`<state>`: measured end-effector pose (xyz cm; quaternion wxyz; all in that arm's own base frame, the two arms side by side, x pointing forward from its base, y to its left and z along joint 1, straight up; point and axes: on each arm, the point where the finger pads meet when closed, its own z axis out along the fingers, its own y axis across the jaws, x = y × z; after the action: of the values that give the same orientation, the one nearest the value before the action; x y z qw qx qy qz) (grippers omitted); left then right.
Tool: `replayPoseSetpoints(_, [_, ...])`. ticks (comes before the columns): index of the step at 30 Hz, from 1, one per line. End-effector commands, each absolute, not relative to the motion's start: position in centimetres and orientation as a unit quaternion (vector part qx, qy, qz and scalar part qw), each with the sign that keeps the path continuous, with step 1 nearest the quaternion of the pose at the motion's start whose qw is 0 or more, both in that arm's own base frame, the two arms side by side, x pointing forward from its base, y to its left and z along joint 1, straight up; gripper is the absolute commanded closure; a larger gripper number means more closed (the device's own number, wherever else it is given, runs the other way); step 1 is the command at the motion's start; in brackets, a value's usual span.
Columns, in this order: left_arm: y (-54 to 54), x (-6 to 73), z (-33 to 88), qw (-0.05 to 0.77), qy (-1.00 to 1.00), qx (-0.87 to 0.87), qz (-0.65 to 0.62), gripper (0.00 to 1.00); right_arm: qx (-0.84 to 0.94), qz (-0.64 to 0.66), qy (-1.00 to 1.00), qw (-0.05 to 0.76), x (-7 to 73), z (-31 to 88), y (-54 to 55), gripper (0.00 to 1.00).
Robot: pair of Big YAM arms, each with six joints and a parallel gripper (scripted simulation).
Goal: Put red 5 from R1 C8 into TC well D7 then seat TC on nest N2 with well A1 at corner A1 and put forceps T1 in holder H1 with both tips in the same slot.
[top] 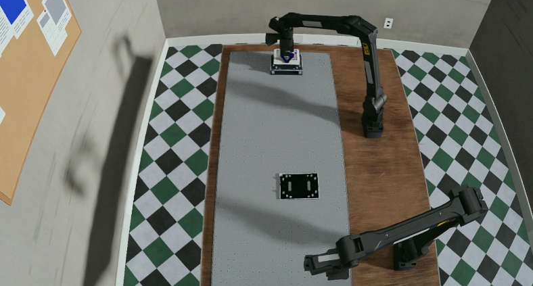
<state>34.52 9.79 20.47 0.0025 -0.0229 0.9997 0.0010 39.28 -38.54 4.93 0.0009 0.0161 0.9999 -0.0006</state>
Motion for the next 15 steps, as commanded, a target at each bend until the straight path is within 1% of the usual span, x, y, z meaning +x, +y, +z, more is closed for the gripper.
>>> replayPoseSetpoints(1, [10.03, 35.45, 21.59, 0.017, 1.000, -0.025, 0.004, 0.76, 0.015, -0.001, 1.000, 0.001, 39.93, 4.22, -38.30, 1.00])
replayPoseSetpoints(15, [10.03, 35.45, 21.59, 0.017, 1.000, -0.025, 0.004, 0.76, 0.015, 0.000, 1.000, 0.000, 39.86, 3.93, -38.25, 1.00])
